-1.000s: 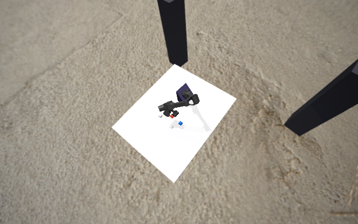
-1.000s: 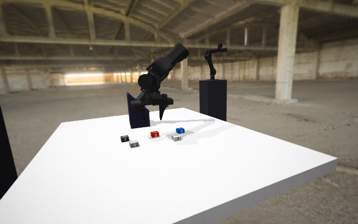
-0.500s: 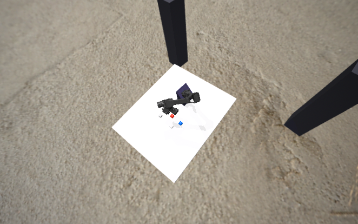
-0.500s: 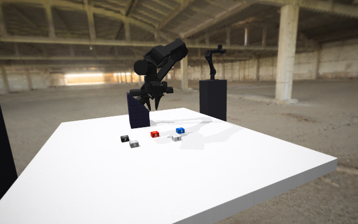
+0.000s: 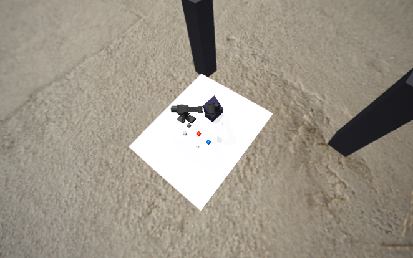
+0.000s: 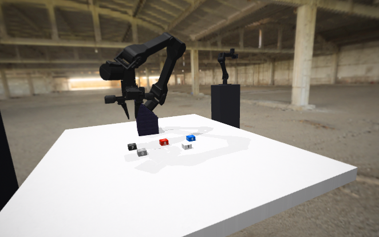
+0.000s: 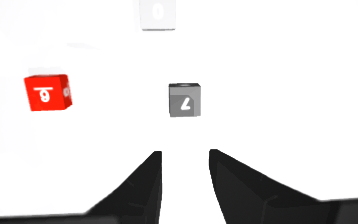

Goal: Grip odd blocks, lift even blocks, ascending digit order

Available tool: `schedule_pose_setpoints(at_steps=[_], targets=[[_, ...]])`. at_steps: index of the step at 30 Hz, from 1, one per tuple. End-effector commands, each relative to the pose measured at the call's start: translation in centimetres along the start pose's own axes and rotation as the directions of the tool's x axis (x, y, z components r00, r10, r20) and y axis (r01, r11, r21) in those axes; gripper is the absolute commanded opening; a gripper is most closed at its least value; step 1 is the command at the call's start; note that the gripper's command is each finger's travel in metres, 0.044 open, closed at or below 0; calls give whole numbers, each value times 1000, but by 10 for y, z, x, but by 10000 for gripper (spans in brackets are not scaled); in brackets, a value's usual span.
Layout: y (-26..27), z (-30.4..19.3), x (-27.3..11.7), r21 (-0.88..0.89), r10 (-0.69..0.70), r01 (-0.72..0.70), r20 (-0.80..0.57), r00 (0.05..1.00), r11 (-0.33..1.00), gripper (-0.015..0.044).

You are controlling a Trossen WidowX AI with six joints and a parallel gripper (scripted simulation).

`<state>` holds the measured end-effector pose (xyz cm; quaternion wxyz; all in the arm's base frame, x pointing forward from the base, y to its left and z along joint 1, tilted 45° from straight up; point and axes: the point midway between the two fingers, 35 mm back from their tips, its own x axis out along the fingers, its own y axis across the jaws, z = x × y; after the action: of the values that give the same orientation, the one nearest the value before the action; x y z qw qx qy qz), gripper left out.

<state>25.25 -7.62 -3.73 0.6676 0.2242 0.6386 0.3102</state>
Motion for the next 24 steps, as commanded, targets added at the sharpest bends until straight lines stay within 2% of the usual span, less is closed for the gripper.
schedule_pose_setpoints(at_steps=[1, 4, 6, 10, 15, 24], targets=[[-17, -4, 2, -19, -1, 1, -7, 1000, 1000, 120], [-17, -4, 2, -19, -1, 1, -7, 1000, 1000, 120], [-18, -3, 16, -19, -2, 2, -7, 1000, 1000, 172], [-17, -4, 81, -20, 3, -3, -6, 1000, 1000, 278], [-16, -5, 84, -20, 3, -3, -6, 1000, 1000, 400], [-16, -5, 95, -20, 3, -3, -6, 1000, 1000, 400]])
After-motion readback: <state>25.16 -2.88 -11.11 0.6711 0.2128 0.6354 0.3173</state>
